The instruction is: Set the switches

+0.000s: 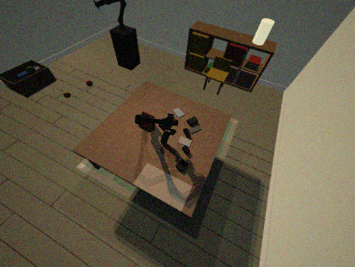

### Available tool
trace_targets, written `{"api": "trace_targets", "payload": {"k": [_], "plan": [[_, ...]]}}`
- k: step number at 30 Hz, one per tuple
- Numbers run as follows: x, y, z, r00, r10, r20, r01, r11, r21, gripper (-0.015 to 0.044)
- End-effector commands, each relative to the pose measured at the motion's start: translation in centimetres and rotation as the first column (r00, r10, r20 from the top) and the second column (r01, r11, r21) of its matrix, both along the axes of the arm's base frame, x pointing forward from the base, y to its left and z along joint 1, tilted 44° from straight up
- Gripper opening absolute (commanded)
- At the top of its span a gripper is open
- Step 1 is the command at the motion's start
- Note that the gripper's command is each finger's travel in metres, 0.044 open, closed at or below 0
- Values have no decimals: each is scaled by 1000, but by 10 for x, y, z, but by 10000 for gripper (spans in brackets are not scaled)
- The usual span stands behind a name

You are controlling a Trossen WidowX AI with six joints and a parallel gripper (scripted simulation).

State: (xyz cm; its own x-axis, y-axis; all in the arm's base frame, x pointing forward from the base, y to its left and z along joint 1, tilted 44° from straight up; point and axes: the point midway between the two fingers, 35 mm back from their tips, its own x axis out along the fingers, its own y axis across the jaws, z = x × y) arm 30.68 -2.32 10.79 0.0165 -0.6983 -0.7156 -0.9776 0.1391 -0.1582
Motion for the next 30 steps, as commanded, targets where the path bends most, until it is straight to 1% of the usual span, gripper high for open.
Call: {"api": "trace_targets", "payload": {"k": [1,30], "plan": [[0,2,-8,1000,-9,-12,9,1000,5,338],[4,13,-28,1000,-9,-11,9,1000,5,338]]}}
